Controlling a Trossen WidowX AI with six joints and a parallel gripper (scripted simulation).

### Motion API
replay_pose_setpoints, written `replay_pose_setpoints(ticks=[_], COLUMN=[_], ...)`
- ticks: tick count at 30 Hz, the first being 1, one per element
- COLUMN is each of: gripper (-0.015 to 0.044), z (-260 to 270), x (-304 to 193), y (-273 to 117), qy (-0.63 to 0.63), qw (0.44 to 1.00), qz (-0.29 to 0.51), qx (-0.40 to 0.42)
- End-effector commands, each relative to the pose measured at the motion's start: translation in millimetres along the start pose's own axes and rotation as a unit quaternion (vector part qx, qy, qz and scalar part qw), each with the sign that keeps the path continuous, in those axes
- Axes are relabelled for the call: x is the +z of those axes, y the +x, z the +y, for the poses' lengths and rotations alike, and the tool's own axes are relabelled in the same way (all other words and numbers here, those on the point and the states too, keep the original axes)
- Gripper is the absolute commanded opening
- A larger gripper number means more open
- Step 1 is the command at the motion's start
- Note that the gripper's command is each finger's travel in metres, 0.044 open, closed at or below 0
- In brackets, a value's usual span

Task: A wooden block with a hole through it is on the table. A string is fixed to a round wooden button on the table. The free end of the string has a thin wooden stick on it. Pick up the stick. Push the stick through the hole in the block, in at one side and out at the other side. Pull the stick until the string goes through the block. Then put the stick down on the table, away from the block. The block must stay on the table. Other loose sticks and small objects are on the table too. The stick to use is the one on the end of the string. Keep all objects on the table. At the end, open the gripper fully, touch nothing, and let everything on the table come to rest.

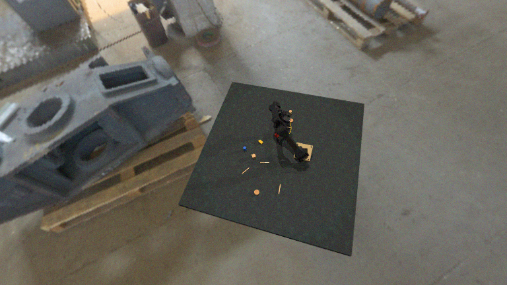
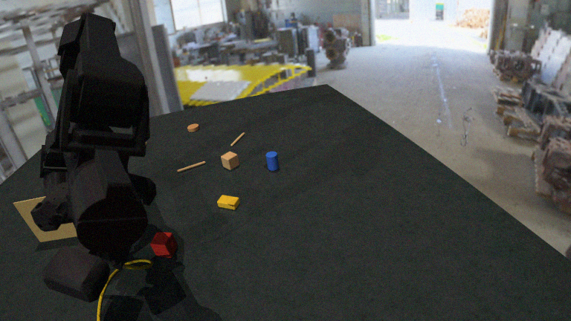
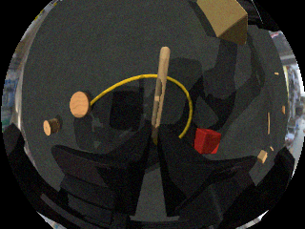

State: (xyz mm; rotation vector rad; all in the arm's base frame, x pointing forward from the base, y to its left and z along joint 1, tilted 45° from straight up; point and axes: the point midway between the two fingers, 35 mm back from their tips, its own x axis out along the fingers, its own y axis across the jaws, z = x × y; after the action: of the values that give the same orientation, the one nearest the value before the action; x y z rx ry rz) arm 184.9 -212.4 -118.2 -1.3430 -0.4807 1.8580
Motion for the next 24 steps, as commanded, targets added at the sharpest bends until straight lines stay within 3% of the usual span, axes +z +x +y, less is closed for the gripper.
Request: replay_pose_setpoints(ticks=[1, 24], gripper=[0.0, 0.0], z=[4, 1], x=[0, -17], y=[-1, -5], qy=[0.03, 0.022], qw=[1.0, 1.0], qz=[-0.002, 0.016], qx=[0.001, 0.007])
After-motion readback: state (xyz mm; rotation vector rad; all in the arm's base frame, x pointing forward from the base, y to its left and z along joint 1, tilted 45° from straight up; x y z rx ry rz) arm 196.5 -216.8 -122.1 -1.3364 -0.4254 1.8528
